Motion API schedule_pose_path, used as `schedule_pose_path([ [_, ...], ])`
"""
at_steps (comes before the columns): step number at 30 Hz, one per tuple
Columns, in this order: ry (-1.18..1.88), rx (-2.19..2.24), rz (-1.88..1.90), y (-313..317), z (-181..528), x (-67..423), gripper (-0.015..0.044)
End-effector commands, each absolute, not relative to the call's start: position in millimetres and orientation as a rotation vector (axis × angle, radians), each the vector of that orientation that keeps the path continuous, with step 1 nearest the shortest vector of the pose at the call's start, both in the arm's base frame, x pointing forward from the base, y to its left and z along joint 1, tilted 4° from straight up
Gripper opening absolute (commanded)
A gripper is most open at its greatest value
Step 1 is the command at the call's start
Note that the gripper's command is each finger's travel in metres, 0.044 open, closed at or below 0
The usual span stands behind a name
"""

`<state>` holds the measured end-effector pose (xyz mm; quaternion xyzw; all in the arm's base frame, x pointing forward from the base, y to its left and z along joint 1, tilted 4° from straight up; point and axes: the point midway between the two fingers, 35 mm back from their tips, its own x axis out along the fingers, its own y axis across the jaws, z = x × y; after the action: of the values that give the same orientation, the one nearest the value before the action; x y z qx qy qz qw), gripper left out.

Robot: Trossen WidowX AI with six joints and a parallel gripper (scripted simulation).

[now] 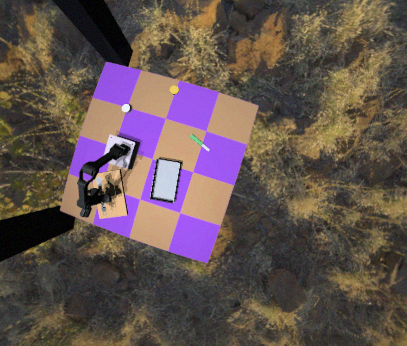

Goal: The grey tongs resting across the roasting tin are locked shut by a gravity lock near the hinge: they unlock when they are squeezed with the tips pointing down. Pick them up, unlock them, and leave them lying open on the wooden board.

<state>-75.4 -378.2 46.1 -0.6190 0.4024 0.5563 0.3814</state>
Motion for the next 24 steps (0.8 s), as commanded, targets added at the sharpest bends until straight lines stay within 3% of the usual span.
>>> schedule_pose_path([
  [1, 1.031, -1.573, 1.421, -378, 39, -76, -0.0150],
  [24, 1.030, -1.573, 1.421, -376, 4, -73, -0.0150],
])
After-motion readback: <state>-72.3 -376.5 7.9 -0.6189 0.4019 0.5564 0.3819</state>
